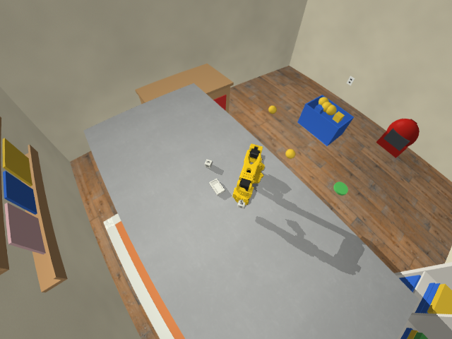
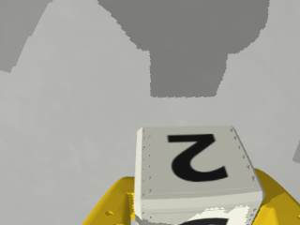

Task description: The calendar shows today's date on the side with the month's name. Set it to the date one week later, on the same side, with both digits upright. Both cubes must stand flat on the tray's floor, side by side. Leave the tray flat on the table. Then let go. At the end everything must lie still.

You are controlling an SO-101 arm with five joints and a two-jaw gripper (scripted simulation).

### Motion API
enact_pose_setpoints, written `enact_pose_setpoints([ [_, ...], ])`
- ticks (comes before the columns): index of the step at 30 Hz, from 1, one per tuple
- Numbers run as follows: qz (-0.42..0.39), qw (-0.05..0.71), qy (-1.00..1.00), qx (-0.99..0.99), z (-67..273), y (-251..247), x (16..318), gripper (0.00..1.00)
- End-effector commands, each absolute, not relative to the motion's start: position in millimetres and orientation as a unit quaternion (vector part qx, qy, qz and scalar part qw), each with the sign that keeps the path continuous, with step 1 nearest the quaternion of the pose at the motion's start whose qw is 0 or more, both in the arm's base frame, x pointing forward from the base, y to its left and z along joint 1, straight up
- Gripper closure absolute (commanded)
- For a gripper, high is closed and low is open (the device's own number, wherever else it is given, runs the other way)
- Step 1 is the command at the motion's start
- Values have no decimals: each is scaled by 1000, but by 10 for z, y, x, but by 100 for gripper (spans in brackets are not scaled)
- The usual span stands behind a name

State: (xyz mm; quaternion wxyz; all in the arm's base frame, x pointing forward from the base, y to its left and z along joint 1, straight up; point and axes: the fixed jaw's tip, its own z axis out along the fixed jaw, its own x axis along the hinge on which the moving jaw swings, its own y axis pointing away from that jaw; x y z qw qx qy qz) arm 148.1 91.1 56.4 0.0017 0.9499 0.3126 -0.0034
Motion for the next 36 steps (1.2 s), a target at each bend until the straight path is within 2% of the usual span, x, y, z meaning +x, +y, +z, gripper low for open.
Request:
enact_pose_setpoints([
  [1, 23, -6, 326, 945, 632, 917, 1529, 100],
  [36, 23, -5, 344, 938, 627, 858, 1521, 100],
])
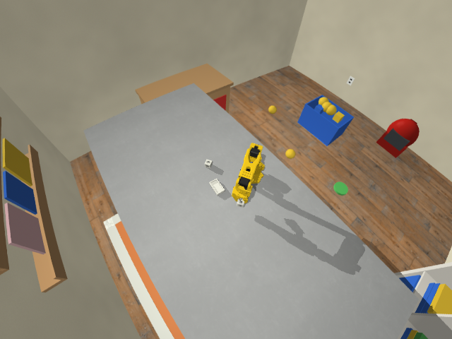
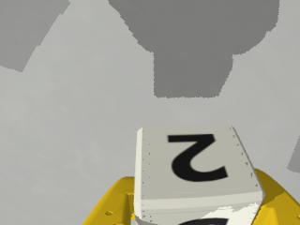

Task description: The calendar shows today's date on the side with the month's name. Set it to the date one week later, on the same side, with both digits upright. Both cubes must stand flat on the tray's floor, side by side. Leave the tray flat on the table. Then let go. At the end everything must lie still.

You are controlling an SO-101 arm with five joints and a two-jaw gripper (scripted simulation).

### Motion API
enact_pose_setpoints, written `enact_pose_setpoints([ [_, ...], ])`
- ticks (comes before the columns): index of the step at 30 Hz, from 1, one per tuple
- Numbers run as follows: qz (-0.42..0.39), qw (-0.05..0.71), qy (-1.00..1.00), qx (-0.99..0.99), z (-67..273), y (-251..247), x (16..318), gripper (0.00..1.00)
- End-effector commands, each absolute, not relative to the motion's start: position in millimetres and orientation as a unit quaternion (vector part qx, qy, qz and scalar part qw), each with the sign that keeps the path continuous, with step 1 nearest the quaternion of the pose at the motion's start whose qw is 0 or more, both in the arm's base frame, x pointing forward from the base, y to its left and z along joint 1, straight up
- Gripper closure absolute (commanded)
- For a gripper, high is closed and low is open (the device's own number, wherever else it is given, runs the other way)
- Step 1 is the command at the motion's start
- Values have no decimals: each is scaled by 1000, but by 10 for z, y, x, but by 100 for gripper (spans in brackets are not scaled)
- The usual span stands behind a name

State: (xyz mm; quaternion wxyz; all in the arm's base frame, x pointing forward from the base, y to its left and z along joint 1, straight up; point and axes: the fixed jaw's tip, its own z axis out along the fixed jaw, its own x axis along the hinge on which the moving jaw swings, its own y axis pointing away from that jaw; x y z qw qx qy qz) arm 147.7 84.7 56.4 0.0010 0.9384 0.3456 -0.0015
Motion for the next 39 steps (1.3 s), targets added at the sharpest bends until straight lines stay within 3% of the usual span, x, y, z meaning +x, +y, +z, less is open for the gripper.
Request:
enact_pose_setpoints([
  [1, 23, -5, 344, 938, 627, 858, 1521, 100],
  [39, 23, -5, 344, 938, 506, 860, 1525, 100],
])
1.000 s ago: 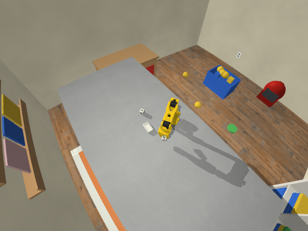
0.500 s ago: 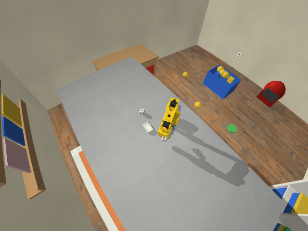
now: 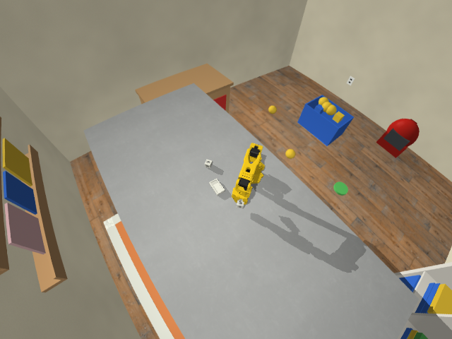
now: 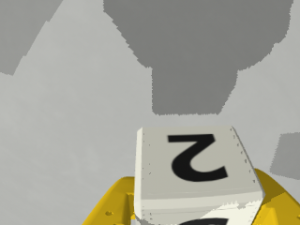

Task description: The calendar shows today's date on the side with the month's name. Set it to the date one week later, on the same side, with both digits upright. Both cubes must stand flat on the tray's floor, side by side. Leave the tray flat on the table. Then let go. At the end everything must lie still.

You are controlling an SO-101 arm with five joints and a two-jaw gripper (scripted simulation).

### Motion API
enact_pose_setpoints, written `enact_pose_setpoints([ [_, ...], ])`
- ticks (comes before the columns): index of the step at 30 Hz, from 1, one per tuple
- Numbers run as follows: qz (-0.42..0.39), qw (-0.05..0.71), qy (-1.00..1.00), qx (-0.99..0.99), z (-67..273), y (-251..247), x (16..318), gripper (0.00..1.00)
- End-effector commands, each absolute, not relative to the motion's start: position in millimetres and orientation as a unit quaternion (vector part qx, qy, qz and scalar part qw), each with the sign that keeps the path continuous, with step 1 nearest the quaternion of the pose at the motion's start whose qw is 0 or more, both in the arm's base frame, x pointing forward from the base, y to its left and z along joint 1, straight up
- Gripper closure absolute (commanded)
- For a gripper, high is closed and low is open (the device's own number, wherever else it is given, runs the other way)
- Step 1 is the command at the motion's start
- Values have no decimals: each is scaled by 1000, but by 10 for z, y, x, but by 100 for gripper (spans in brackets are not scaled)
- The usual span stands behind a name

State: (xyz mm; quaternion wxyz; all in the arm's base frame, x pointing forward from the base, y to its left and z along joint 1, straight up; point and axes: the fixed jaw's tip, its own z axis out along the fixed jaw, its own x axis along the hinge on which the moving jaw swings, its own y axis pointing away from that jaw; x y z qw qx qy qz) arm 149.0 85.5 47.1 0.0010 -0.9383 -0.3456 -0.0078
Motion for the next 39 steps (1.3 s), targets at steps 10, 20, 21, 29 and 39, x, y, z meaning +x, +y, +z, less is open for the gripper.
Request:
enact_pose_setpoints([
  [10, -23, 5, -344, -938, 451, 862, 1527, 100],
  [20, -23, 5, -344, -938, 435, 862, 1527, 100],
  [21, -23, 5, -344, -938, 428, 862, 1528, 100],
  [29, -23, 5, -344, -938, 387, 863, 1529, 100],
  [39, -23, 5, -344, -938, 361, 864, 1530, 100],
])
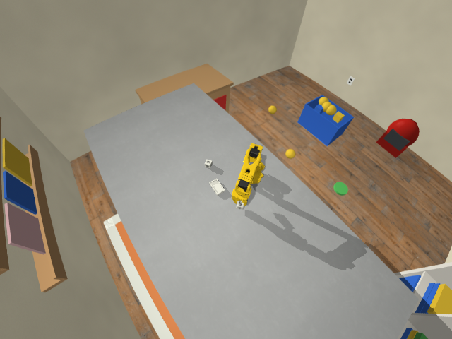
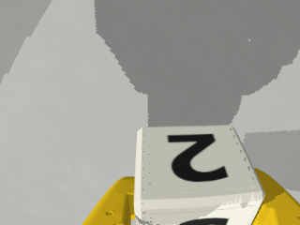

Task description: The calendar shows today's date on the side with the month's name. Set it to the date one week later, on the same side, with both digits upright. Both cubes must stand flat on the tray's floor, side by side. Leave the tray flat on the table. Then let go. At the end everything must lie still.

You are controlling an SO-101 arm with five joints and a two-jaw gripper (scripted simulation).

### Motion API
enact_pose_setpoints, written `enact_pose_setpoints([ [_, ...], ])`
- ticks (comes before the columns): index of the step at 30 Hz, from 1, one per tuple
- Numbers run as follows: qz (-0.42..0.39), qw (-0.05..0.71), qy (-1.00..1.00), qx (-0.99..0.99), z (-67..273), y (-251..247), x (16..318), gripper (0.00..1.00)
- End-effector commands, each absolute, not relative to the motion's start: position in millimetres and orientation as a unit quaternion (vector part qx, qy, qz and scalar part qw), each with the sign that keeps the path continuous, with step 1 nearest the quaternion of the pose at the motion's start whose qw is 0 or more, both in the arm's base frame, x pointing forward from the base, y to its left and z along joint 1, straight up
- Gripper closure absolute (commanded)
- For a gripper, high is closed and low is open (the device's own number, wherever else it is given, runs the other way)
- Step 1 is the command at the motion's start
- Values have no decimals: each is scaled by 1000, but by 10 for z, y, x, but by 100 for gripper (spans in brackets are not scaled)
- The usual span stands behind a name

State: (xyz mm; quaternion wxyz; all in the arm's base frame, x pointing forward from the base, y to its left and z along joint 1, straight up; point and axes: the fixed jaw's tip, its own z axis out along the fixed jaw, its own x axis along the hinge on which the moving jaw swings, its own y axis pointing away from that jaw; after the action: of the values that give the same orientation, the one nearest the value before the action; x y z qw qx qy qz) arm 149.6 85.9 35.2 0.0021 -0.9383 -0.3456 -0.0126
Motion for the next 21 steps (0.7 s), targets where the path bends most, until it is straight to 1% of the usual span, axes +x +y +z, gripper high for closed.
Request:
enact_pose_setpoints([
  [1, -23, 5, -344, -938, 353, 864, 1530, 100],
  [21, -23, 5, -344, -938, 274, 865, 1533, 100],
])
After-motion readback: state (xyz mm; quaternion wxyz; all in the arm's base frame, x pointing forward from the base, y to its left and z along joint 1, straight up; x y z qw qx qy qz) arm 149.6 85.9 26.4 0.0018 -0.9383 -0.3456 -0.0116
